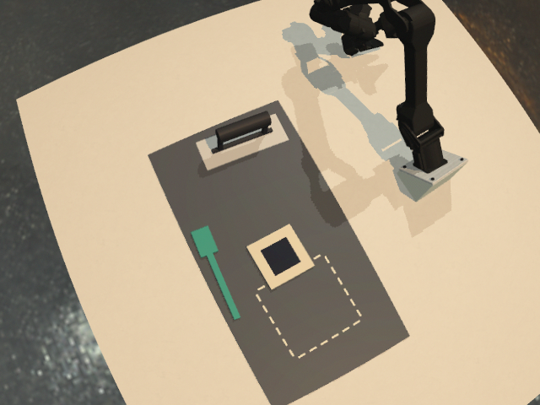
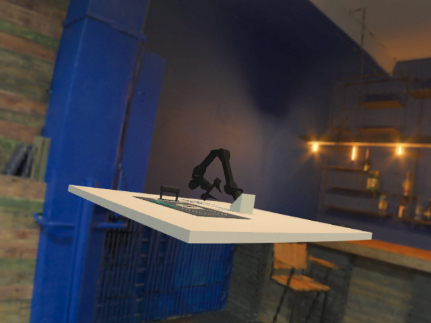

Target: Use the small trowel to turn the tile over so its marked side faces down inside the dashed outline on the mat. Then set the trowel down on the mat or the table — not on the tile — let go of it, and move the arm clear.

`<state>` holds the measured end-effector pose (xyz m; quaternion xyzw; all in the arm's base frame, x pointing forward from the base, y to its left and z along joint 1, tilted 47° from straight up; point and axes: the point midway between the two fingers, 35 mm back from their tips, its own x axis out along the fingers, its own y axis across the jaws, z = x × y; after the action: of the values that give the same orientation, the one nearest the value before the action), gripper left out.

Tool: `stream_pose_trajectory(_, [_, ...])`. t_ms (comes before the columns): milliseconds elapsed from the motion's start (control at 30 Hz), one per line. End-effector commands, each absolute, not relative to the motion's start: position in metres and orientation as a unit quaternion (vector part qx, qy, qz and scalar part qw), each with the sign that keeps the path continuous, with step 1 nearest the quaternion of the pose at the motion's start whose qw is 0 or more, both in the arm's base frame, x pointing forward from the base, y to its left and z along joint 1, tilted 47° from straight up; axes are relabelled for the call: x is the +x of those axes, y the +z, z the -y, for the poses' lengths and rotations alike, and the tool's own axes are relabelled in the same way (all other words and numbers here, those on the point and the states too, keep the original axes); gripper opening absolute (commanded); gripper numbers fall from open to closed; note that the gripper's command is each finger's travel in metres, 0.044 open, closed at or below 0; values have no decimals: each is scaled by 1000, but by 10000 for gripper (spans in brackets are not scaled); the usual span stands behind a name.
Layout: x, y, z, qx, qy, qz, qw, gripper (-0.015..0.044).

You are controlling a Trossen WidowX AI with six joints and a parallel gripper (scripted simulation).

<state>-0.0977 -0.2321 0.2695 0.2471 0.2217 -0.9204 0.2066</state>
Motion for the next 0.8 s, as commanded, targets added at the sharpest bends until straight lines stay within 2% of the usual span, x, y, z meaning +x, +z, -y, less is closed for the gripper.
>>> stream_pose_trajectory(0, [-79, 273, 244, 238, -907, -247, 246, 270])
stream_pose_trajectory(767, [74, 290, 278, 119, -748, -429, 492, 270])
